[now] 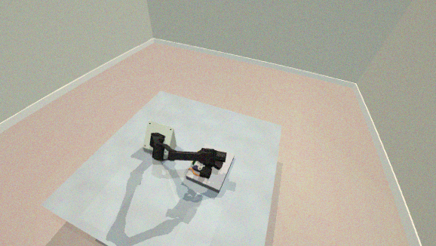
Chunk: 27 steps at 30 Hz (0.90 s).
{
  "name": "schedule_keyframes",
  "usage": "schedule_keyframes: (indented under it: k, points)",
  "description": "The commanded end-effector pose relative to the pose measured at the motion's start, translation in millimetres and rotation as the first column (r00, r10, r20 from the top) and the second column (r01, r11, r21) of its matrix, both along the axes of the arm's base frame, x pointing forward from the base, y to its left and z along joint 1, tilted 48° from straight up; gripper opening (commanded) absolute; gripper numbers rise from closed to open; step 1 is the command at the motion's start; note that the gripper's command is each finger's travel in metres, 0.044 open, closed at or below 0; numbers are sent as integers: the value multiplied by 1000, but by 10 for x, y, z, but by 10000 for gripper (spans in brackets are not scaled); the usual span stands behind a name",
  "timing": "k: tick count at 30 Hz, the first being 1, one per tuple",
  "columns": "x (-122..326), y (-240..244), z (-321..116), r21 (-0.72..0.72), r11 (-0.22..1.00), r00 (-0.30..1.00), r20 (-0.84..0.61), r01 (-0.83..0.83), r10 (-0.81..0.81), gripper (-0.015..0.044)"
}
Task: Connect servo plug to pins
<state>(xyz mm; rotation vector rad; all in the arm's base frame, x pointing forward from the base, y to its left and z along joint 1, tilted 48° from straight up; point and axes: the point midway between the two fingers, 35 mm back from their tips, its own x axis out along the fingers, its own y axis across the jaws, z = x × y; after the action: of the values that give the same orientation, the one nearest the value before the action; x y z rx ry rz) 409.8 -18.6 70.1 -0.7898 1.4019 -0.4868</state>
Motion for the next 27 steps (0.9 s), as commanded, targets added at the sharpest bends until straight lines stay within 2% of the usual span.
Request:
schedule_keyframes:
  k: [1,17,19,27]
  points:
    - [-8,-116,-99,-10,1000,1000,-16,4,-4,115]
    - [10,-226,-199,-11,1000,1000,-16,4,-4,115]
    - [10,-226,-199,-11,1000,1000,-16,4,-4,62]
    - [9,-202,-179,-10,1000,1000,-16,4,-4,0]
